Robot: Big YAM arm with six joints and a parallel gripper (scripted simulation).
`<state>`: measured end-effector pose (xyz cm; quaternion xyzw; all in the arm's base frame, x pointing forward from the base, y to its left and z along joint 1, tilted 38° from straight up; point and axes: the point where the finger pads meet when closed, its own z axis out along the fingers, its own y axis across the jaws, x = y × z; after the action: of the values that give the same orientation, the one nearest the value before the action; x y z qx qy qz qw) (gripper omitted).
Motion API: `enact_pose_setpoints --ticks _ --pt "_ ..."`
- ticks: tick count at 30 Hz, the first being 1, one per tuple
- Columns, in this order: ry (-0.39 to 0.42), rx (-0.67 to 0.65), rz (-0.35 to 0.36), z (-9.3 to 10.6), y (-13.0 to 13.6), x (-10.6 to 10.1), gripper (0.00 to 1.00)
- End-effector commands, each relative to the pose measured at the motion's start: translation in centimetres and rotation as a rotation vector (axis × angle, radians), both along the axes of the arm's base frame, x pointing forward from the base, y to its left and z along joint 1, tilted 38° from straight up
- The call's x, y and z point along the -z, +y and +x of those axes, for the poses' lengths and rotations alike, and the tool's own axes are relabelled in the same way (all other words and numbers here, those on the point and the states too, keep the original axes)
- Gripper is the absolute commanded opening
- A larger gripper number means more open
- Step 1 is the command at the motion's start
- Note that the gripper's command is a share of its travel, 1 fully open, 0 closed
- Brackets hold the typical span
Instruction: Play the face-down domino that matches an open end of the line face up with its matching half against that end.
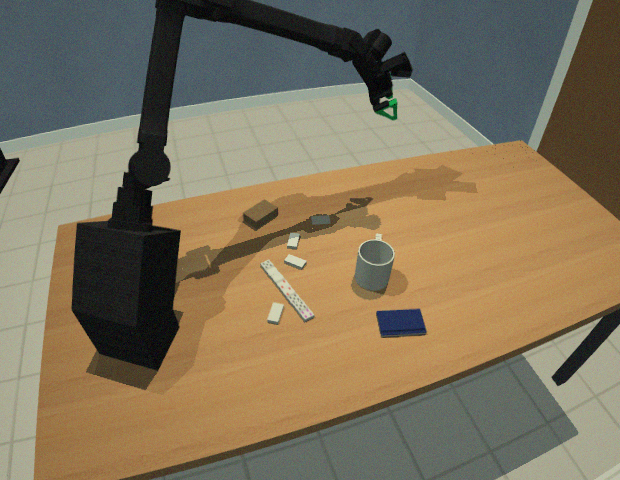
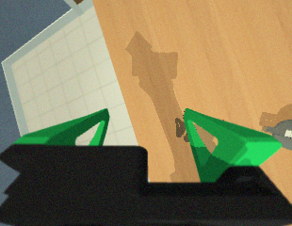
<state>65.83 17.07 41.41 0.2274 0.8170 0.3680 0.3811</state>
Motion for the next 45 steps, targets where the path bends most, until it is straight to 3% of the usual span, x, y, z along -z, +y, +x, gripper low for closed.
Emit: enact_pose_setpoints --ticks 1,2,11,18,19,28,35,36,45 --pt "-0.11 0.01 -0.002 -0.4 -1.8 -5.6 1.0" --pt "-0.013 0.003 0.003 0.0 -0.2 -0.8 1.0" --pt "-0.109 0.01 -0.002 -0.4 -1.8 -5.5 1.0" --pt "-0.109 0.01 -0.002 -0.4 -1.8 -5.5 1.0" --pt "-0.03 -0.002 -0.006 -0.3 -0.5 -1.4 1.0" --pt "-0.11 0.01 -0.002 -0.4 -1.8 -5.6 1.0" --pt "-0.11 0.01 -0.002 -0.4 -1.8 -5.6 1.0" --pt "-0.042 -0.001 -0.021 -0.5 -0.8 -1.4 1.0" --pt "-0.232 0.031 -0.135 -2.0 -4.5 -6.2 1.0"
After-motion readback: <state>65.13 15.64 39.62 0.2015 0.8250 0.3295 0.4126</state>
